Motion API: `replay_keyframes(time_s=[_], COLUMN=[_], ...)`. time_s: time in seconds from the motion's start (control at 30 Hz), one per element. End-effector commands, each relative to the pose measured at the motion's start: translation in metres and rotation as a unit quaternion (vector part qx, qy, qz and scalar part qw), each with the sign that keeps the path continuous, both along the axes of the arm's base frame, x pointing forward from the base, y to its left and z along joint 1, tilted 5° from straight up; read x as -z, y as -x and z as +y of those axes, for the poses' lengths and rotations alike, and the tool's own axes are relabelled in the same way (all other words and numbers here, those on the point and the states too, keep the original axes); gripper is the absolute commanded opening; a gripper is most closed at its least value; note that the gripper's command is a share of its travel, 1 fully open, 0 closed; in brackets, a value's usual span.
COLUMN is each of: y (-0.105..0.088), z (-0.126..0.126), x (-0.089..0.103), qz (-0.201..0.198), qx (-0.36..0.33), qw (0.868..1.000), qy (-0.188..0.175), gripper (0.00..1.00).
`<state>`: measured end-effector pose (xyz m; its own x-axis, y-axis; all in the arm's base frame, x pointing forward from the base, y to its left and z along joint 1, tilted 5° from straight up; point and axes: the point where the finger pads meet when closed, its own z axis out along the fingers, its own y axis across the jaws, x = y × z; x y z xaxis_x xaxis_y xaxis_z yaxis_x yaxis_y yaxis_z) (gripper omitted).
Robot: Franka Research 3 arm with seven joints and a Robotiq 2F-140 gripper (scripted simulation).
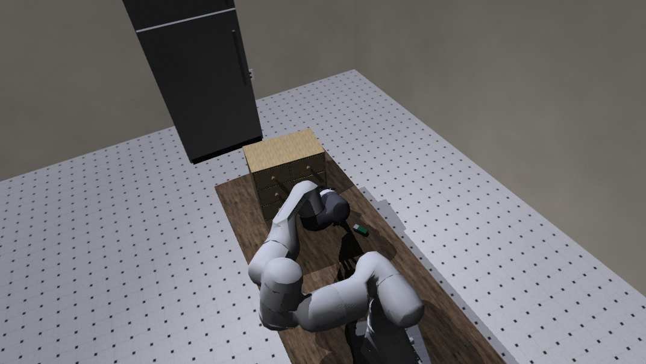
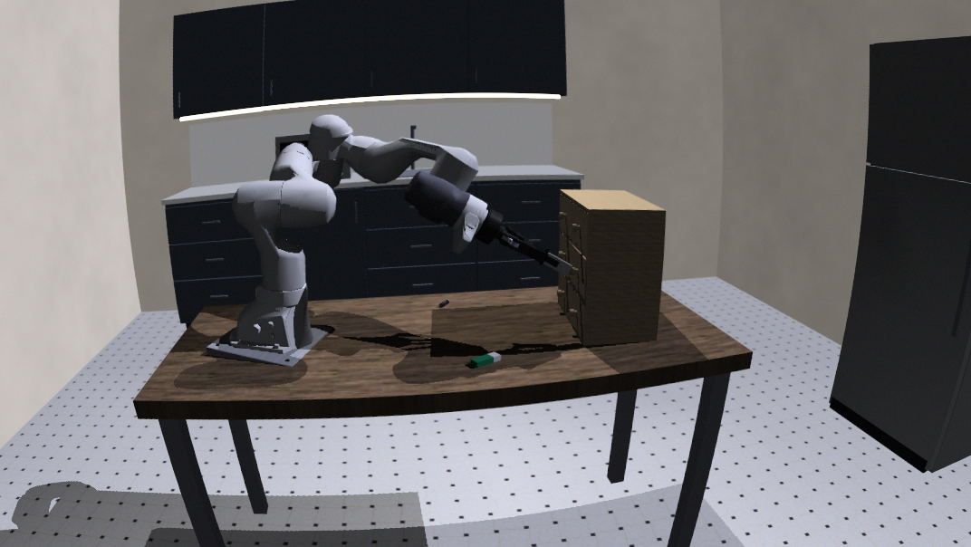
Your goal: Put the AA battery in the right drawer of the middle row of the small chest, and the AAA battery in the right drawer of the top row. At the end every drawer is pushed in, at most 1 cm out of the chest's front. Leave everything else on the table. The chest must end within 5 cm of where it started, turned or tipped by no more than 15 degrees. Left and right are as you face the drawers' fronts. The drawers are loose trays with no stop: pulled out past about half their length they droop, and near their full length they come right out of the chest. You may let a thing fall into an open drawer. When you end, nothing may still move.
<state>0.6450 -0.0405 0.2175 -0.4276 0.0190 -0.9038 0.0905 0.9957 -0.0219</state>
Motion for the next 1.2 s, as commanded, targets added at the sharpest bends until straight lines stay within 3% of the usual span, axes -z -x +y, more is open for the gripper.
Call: replay_keyframes(time_s=[0.0,0.93,1.17], y=[0.0,0.0,0.025], z=[0.0,0.0,0.002], x=[0.001,0.001,0.003], qz=[0.001,0.001,0.001], qx=[0.001,0.001,0.001], qw=[1.0,1.0,1.0], qy=[-0.002,-0.002,-0.002], gripper=[0.0,0.0,0.0])
